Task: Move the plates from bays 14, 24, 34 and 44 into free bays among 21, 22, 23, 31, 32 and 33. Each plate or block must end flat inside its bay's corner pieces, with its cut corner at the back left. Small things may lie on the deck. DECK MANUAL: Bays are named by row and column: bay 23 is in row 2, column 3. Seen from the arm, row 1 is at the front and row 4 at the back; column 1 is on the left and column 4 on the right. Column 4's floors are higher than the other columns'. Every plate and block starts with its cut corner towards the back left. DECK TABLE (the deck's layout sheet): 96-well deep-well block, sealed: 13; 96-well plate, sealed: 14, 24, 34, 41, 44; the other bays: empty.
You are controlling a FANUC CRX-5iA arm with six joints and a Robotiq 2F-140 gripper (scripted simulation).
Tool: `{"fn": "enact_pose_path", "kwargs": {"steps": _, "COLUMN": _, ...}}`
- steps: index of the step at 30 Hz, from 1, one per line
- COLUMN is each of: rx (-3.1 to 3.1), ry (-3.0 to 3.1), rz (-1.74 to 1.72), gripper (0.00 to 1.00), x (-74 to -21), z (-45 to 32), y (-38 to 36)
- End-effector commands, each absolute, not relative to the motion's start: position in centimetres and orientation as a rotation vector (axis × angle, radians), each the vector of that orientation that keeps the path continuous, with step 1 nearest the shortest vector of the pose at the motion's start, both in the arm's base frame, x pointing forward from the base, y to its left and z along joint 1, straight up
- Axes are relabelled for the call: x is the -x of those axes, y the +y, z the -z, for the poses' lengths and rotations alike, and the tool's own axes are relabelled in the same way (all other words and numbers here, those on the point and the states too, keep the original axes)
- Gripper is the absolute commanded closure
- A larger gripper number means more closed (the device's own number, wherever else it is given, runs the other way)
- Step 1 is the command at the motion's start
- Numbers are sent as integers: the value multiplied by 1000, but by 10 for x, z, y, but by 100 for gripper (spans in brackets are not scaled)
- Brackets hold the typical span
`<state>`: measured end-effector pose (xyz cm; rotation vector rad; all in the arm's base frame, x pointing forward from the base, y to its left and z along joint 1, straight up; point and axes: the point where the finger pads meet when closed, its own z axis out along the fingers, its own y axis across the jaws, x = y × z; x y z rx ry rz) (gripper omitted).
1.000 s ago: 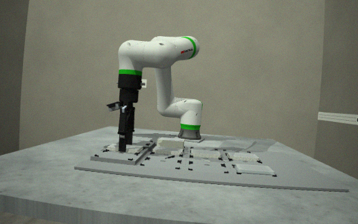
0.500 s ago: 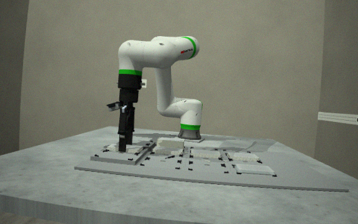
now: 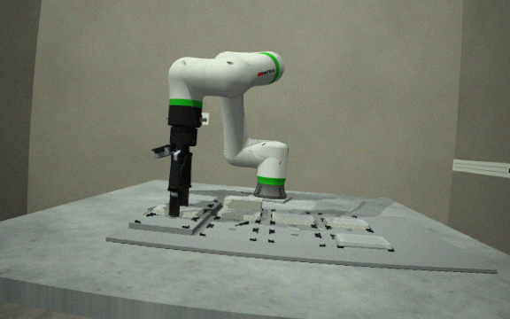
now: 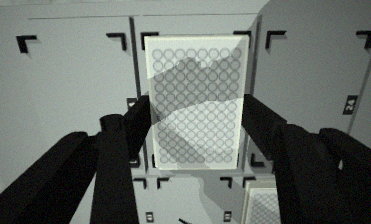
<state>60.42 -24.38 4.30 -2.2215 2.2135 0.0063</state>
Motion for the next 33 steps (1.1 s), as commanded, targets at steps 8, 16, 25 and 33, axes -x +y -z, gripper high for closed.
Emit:
{"fn": "enact_pose_path", "kwargs": {"steps": 8, "rx": 2221, "ry": 2213, "rz": -3, "gripper": 41, "x": -605, "z": -44, "y": -244}}
{"fn": "enact_pose_path", "kwargs": {"steps": 16, "rx": 2221, "ry": 2213, "rz": -3, "gripper": 42, "x": -605, "z": -44, "y": -244}}
{"fn": "enact_pose_path", "kwargs": {"steps": 25, "rx": 2221, "ry": 2213, "rz": -3, "gripper": 42, "x": -605, "z": -44, "y": -244}}
{"fn": "enact_pose_path", "kwargs": {"steps": 33, "rx": 2221, "ry": 2213, "rz": -3, "gripper": 90, "x": -605, "z": -44, "y": -244}}
